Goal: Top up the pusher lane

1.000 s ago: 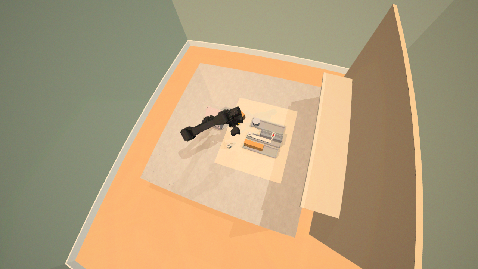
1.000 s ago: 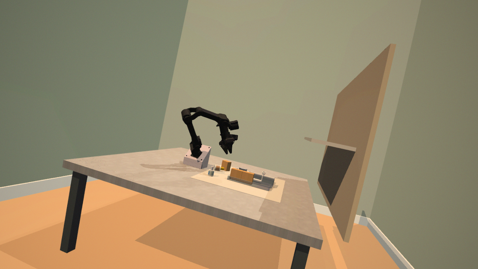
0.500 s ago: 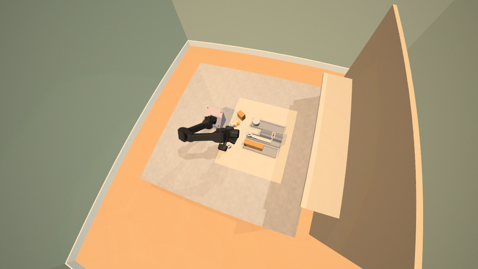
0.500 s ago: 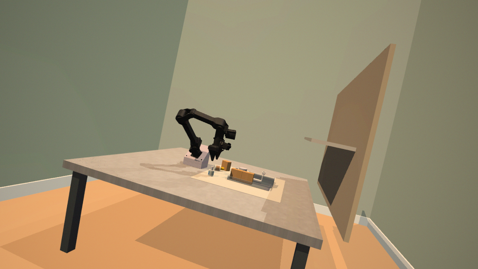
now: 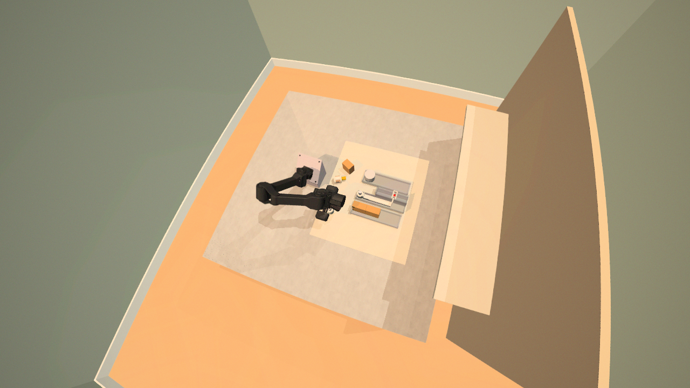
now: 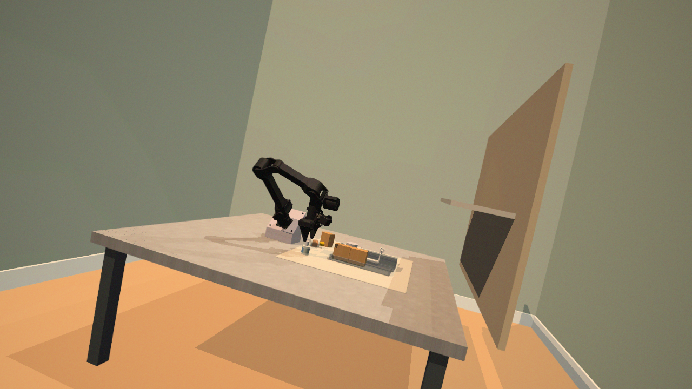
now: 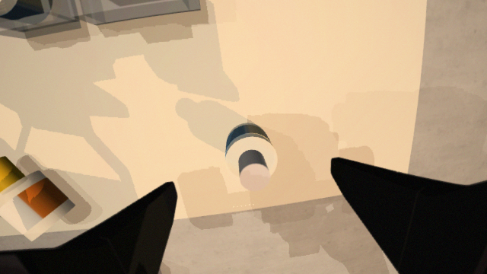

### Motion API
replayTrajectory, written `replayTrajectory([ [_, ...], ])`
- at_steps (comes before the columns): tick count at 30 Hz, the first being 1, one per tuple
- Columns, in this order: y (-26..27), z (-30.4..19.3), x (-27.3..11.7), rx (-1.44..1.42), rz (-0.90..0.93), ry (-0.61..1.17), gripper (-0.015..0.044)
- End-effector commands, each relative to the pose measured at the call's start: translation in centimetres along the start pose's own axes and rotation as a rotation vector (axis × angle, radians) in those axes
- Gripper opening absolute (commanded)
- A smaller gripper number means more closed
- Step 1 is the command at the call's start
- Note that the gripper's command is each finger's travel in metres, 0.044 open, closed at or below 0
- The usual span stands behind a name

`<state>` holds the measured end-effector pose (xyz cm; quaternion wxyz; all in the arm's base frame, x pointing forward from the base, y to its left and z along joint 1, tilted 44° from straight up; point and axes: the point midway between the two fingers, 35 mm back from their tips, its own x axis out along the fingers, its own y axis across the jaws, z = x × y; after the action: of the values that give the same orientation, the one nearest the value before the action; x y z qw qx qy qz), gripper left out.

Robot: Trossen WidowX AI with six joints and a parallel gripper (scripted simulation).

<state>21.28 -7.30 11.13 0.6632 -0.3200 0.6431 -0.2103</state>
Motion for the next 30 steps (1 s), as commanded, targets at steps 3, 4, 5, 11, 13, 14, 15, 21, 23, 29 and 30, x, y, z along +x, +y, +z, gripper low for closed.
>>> replayTrajectory([
  [3, -0.1, -0.2, 1.1, -0.001, -0.004, 0.008, 0.044],
  [4, -0.1, -0.2, 1.2, -0.001, -0.004, 0.008, 0.044],
  [5, -0.1, -0.2, 1.4, -0.001, -0.003, 0.008, 0.044],
  [11, -0.1, -0.2, 2.3, -0.001, -0.003, 0.008, 0.044],
  [13, -0.1, -0.2, 2.7, -0.001, -0.003, 0.008, 0.044],
  [14, -0.1, -0.2, 2.8, -0.001, -0.003, 0.008, 0.044],
  [15, -0.1, -0.2, 3.0, -0.001, -0.004, 0.008, 0.044],
  [21, -0.1, -0.3, 3.9, -0.001, -0.005, 0.008, 0.044],
  [23, -0.1, -0.3, 4.0, -0.001, -0.005, 0.008, 0.044],
  [29, -0.1, -0.3, 4.0, -0.001, -0.005, 0.008, 0.0282],
  [30, -0.1, -0.3, 4.0, -0.001, -0.005, 0.008, 0.0256],
])
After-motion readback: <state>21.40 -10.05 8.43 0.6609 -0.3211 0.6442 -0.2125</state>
